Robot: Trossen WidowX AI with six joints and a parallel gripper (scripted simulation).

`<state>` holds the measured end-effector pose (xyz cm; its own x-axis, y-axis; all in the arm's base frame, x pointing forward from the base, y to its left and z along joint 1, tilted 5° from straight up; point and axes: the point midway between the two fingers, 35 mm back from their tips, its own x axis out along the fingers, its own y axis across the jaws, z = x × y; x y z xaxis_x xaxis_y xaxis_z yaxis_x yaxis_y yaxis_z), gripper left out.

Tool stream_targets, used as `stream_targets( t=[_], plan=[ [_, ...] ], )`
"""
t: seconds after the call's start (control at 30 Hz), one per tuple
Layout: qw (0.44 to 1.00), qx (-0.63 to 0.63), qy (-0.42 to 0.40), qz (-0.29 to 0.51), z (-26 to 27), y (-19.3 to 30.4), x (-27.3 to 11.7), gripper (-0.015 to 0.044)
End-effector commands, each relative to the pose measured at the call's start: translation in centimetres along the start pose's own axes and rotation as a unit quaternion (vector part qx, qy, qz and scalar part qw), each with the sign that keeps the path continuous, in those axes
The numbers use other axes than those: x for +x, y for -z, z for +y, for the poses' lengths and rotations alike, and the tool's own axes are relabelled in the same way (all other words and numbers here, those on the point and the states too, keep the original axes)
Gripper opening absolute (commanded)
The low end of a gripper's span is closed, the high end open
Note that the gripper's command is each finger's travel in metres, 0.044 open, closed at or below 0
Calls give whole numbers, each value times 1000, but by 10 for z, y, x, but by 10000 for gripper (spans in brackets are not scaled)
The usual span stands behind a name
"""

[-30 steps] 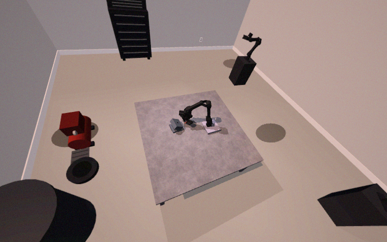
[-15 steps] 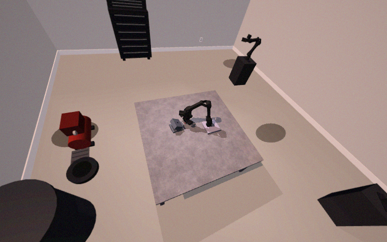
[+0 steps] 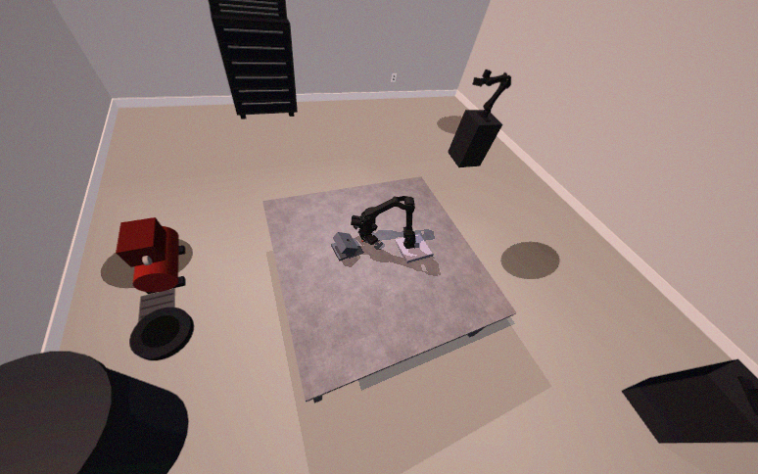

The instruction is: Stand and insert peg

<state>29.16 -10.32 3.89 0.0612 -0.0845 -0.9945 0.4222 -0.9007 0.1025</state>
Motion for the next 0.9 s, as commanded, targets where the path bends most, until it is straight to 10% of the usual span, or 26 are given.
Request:
stream_targets(
  t=[0.0,0.87],
  plan=[
    [1000,0,0,19,0,-1,-3,50],
    [991,0,0,130,0,-11,-17,50]
  ],
)
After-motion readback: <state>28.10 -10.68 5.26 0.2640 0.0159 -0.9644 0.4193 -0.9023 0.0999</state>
